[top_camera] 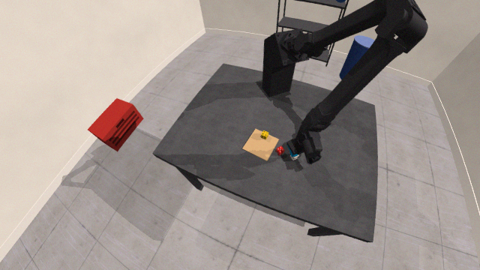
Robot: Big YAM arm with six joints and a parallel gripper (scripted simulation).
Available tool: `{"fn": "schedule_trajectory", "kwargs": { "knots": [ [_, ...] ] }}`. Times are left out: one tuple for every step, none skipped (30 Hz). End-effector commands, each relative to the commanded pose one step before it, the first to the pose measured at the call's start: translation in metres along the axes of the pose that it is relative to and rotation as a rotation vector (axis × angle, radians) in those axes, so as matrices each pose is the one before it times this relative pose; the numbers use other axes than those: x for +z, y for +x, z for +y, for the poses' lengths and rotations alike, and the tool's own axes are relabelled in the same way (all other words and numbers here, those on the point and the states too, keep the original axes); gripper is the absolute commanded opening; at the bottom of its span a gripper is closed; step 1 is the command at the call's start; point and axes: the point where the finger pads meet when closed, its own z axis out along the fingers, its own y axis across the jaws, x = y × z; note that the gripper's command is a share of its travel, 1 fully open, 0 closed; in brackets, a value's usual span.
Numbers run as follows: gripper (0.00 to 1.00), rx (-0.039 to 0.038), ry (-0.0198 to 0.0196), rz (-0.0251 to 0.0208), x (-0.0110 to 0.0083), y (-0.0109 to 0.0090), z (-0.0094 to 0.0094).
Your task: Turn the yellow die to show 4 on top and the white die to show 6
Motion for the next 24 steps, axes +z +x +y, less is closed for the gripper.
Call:
{"fn": "schedule_trajectory", "kwargs": {
  "knots": [
    [0.44, -0.00207, -0.00617, -0.01211, 0.00913, -0.00508, 0.00461],
    [0.44, 0.00003, 0.00010, 0.00006, 0.00168, 0.00006, 0.00000],
    [0.44, 0.00003, 0.00008, 0.00006, 0.00186, 0.00007, 0.00001],
    [0.44, 0.00003, 0.00005, 0.00005, 0.00201, 0.00006, 0.00001],
    [0.44, 0.00003, 0.00004, 0.00005, 0.00213, 0.00008, 0.00002],
    [0.44, 0.00000, 0.00000, 0.00000, 0.00000, 0.00000, 0.00000],
    [0.44, 0.00000, 0.00000, 0.00000, 0.00000, 0.00000, 0.00000],
    [0.44, -0.00060, -0.00175, 0.00243, 0.00214, 0.00173, 0.00066],
    [0.44, 0.00066, 0.00184, -0.00229, 0.00233, -0.00157, -0.00063],
    [0.44, 0.00003, 0.00002, 0.00005, 0.00226, 0.00007, 0.00002],
    [0.44, 0.00003, -0.00021, -0.00001, 0.00222, 0.00007, 0.00007],
    [0.44, 0.00003, -0.00011, 0.00002, 0.00215, 0.00006, 0.00004],
    [0.44, 0.00003, -0.00008, 0.00002, 0.00203, 0.00007, 0.00004],
    [0.44, 0.00002, -0.00013, 0.00001, 0.00189, 0.00005, 0.00004],
    [0.44, 0.00002, -0.00014, 0.00000, 0.00171, 0.00005, 0.00004],
    [0.44, 0.00002, -0.00013, 0.00000, 0.00151, 0.00005, 0.00004],
    [0.44, 0.00002, -0.00014, -0.00001, 0.00129, 0.00003, 0.00004],
    [0.44, 0.00001, -0.00014, -0.00001, 0.00106, 0.00003, 0.00003],
    [0.44, -0.00118, -0.00036, 0.00092, 0.00078, 0.00063, 0.00019],
    [0.44, -0.00033, -0.00065, 0.00209, 0.00050, 0.00138, 0.00039],
    [0.44, -0.00003, -0.00039, 0.00106, 0.00034, 0.00071, 0.00021],
    [0.44, -0.00027, -0.00007, -0.00012, 0.00022, -0.00006, 0.00000],
    [0.44, 0.00000, 0.00000, 0.00000, 0.00000, 0.00000, 0.00000],
    [0.44, 0.00000, 0.00000, 0.00000, 0.00000, 0.00000, 0.00000]
  ]
}}
